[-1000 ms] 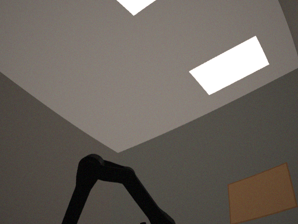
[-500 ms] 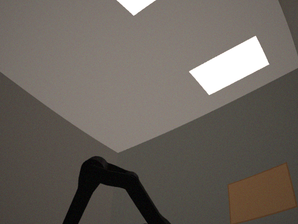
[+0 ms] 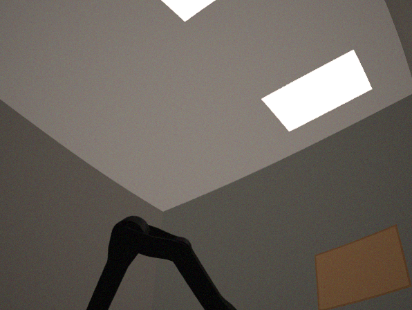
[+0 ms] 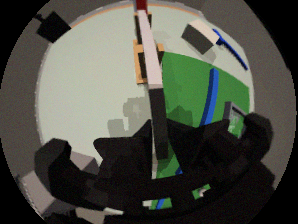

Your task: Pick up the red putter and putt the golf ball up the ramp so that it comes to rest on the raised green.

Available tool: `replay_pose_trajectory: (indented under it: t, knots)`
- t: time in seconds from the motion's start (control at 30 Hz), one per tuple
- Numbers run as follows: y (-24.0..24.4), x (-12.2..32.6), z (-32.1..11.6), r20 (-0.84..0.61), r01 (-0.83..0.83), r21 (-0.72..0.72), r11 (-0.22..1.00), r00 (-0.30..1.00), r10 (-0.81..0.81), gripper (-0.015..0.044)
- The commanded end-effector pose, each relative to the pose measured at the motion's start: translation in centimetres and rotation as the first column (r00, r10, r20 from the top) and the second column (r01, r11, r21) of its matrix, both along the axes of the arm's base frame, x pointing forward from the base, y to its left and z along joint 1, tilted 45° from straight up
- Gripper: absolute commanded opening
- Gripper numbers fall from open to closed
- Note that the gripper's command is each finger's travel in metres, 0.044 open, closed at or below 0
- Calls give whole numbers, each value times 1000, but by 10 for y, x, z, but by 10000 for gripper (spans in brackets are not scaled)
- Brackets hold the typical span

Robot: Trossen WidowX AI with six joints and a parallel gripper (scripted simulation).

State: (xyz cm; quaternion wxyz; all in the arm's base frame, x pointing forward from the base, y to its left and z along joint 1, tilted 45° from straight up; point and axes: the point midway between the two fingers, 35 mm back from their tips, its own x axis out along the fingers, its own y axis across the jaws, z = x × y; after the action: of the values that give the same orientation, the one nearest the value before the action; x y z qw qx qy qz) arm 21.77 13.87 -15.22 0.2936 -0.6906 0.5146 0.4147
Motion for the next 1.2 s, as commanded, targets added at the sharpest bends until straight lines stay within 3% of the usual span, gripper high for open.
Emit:
replay_pose_trajectory:
  t: [0.0,0.13,0.6,0.77,1.17]
  knots:
    - [0,0,0,0,1,0,1000,1000,-1,33]
    - [1,0,1,0,1,0,1000,1000,-1,0]
    - [65,-18,68,-5,1,4,1000,1000,-1,0]
    - [64,-16,68,7,0,3,1000,1000,0,0]
    - [27,27,128,226,337,81,938,910,-346,0]
